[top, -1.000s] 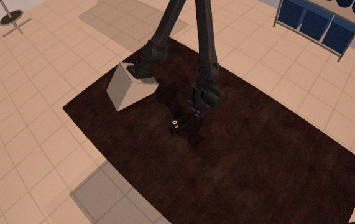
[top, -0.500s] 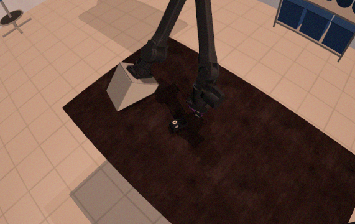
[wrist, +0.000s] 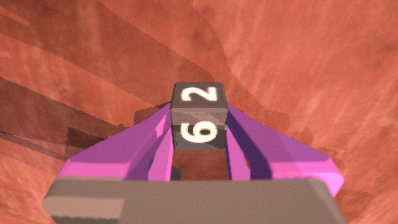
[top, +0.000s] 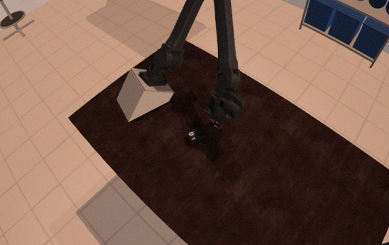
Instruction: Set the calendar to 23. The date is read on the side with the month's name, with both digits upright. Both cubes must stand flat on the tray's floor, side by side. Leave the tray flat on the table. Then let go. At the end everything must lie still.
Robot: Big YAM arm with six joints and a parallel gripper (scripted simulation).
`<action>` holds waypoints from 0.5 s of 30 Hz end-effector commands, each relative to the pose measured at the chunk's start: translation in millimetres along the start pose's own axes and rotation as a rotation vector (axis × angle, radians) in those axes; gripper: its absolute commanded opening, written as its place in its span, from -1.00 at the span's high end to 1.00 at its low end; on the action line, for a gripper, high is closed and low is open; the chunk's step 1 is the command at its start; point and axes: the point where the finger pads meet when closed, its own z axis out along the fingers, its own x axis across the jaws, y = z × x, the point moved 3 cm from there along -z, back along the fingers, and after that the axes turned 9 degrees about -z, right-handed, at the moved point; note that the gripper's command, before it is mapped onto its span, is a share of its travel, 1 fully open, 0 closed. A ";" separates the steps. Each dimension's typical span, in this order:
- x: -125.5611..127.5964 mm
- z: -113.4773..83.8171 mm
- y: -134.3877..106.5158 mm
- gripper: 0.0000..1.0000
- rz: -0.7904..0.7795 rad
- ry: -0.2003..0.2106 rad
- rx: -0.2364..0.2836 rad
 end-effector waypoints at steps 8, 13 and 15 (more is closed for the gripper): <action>-0.1 4.2 -1.9 0.47 0.008 0.004 -0.001; -2.8 3.3 -2.4 0.47 0.005 0.000 0.001; -2.7 3.4 -2.2 0.47 0.004 0.001 0.001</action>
